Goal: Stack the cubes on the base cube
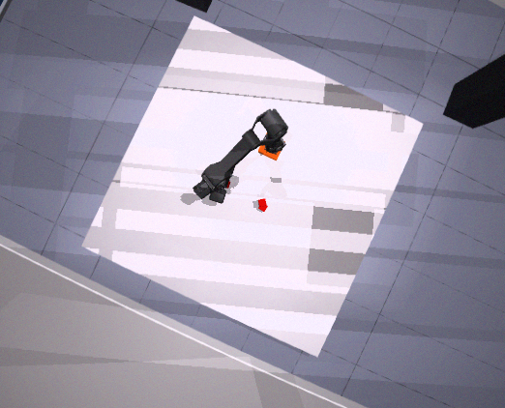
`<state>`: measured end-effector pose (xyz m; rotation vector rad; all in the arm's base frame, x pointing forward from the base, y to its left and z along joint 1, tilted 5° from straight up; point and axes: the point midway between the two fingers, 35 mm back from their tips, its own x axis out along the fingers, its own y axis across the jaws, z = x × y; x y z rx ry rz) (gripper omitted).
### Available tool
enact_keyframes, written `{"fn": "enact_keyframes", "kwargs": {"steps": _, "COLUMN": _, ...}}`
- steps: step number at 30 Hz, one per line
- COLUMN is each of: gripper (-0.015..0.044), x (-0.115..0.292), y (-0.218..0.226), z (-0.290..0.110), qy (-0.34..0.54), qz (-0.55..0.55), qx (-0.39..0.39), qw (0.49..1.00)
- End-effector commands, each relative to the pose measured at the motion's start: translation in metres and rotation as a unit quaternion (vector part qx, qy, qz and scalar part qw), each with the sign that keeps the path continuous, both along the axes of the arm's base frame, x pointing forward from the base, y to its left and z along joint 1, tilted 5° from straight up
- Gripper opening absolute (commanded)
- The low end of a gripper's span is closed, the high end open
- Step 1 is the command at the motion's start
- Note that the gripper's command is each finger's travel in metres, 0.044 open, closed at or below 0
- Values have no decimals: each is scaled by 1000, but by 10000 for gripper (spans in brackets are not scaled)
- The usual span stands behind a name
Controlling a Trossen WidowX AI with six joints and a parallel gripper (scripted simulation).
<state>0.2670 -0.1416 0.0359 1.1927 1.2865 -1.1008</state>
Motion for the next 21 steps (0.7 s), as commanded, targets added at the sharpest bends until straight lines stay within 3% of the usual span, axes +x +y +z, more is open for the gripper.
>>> {"fn": "enact_keyframes", "kwargs": {"steps": 1, "gripper": 265, "x": -2, "y": 2, "z": -8, "qy": 3, "qz": -1, "qx": 1, "qw": 1000}}
{"fn": "enact_keyframes", "kwargs": {"steps": 8, "gripper": 265, "x": -2, "y": 2, "z": -17, "qy": 3, "qz": -1, "qx": 1, "qw": 1000}}
{"fn": "enact_keyframes", "kwargs": {"steps": 14, "gripper": 108, "x": -2, "y": 2, "z": -17, "qy": 3, "qz": -1, "qx": 1, "qw": 1000}}
{"fn": "enact_keyframes", "kwargs": {"steps": 21, "gripper": 105, "x": -2, "y": 2, "z": -13, "qy": 3, "qz": 0, "qx": 2, "qw": 1000}}
